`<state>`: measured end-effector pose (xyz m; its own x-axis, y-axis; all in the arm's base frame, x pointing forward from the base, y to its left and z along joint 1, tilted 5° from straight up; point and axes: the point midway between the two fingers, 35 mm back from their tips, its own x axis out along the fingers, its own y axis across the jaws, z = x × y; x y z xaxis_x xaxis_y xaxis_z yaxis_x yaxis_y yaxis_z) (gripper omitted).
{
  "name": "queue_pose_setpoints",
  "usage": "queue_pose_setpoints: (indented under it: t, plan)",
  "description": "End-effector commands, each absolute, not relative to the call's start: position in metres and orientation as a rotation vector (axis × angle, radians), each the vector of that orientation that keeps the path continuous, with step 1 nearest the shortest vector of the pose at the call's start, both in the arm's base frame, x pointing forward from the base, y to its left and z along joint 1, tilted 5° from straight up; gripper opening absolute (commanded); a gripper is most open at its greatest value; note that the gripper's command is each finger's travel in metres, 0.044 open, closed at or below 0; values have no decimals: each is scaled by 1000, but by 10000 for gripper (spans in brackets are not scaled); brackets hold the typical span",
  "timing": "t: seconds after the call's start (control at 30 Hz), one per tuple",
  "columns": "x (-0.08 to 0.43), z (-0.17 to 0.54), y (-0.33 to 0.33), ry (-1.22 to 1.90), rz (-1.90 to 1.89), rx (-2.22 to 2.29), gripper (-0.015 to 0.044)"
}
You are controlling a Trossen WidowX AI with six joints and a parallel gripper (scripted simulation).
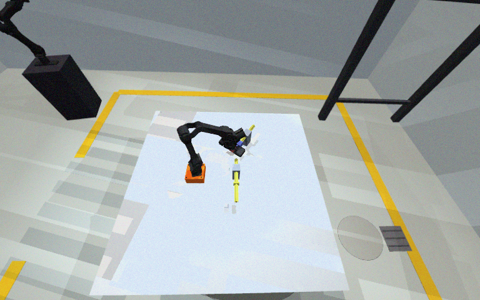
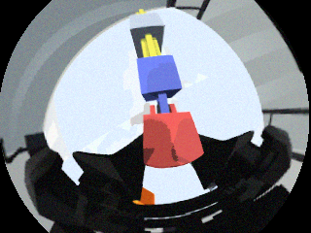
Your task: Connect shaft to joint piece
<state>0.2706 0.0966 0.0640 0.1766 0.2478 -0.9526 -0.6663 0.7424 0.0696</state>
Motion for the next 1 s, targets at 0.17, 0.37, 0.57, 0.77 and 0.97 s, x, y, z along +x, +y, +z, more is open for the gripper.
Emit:
queue_pose_setpoints:
  t: [0.17, 0.37, 0.57, 0.77, 0.97]
  plan:
    - [271, 64, 97, 1234, 672, -407, 436]
    - [271, 64, 97, 1234, 672, -407, 440]
    - [271, 64, 97, 1234, 672, -407, 440]
    - [271, 76, 96, 1341, 655, -444, 440]
    - [270, 93, 94, 1476, 633, -501, 440]
